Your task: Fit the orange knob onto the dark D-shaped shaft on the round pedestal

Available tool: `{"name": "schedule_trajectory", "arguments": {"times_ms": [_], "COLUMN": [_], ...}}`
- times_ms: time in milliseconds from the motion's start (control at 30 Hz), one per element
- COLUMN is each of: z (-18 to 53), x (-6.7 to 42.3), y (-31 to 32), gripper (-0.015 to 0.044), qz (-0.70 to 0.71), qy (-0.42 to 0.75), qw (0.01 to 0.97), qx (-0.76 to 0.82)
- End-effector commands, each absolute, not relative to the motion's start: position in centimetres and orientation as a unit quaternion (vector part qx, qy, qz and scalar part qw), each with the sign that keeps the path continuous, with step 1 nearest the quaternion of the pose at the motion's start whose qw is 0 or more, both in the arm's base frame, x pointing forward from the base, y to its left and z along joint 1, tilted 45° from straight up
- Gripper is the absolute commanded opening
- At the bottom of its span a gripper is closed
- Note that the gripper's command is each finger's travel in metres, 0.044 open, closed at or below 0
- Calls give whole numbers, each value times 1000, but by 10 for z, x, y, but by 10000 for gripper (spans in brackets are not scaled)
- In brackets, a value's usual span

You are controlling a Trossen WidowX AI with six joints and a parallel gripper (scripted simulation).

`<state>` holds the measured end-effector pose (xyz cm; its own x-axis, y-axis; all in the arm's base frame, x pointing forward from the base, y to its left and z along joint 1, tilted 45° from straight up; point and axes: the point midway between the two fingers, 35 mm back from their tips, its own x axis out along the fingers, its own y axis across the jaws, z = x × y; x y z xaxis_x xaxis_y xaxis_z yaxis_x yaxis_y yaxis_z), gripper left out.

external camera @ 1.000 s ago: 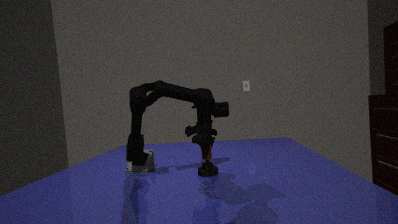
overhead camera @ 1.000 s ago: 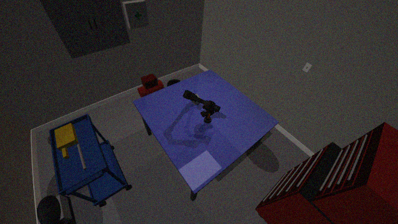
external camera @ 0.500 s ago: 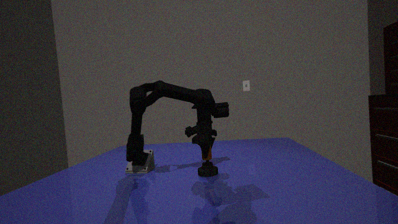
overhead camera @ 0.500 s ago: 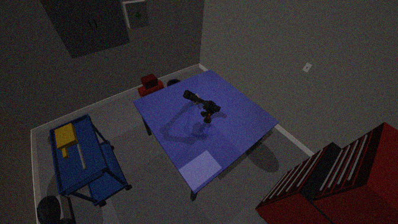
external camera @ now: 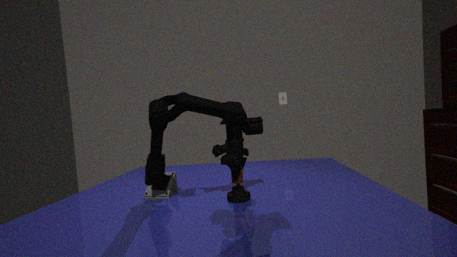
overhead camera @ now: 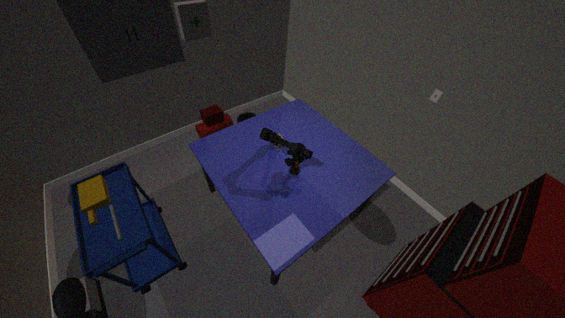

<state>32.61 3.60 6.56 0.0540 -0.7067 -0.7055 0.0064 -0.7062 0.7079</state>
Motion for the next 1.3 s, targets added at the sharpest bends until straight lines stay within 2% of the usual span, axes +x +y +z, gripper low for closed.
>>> {"name": "schedule_trajectory", "arguments": {"times_ms": [0,133,1267], "z": [68,66,64], "x": [328,329,326], "y": [38,38,37], "gripper": [0,0,0], "qz": [-644,-657,-657], "qy": [-236,-196,-196], "qw": [305,345,345], "qx": [661,641,641]}}
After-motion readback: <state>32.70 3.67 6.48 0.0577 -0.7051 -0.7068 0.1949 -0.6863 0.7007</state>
